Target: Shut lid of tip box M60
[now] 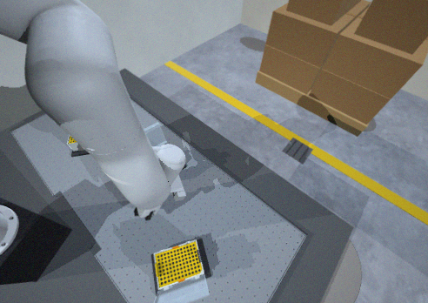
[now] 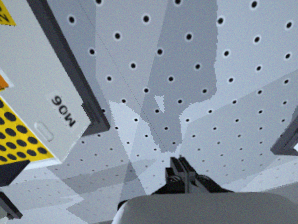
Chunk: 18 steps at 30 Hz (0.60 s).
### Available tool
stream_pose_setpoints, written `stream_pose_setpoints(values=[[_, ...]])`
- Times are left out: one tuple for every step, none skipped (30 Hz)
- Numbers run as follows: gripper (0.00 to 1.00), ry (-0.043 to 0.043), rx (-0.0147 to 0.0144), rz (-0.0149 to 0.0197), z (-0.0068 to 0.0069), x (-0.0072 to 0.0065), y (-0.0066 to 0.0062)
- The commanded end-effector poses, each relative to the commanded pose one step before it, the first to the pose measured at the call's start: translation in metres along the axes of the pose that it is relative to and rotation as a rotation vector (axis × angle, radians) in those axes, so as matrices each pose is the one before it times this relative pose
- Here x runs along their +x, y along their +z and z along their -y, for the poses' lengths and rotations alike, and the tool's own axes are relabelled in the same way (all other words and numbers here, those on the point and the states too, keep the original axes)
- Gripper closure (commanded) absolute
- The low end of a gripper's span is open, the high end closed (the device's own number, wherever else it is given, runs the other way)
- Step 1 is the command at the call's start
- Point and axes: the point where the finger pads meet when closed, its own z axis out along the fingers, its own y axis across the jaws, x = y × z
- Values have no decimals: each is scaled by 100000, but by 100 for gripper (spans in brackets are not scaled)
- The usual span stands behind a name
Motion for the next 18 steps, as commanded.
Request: stream_pose_setpoints(values=[[100, 5, 10, -262, 2, 84, -99], [100, 0, 0, 16, 0, -251, -423], [100, 0, 1, -2, 0, -248, -433], [100, 0, 1, -2, 0, -249, -433], [100, 0, 1, -2, 0, -249, -433], [100, 0, 0, 0, 0, 0, 0], [100, 0, 0, 0, 0, 0, 0], [100, 0, 1, -1, 0, -249, -435], [100, 0, 1, -2, 0, -249, -433], [100, 0, 1, -2, 0, -249, -433], [100, 0, 1, -2, 0, -249, -433], [100, 0, 1, -2, 0, -249, -434], [100, 0, 1, -2, 0, -249, -434], [100, 0, 1, -2, 0, -249, -434], [100, 0, 1, -2, 0, -249, -434], [100, 0, 1, -2, 0, -249, -434], [100, 0, 1, -2, 0, -249, -434], [100, 0, 1, -2, 0, -249, -434]])
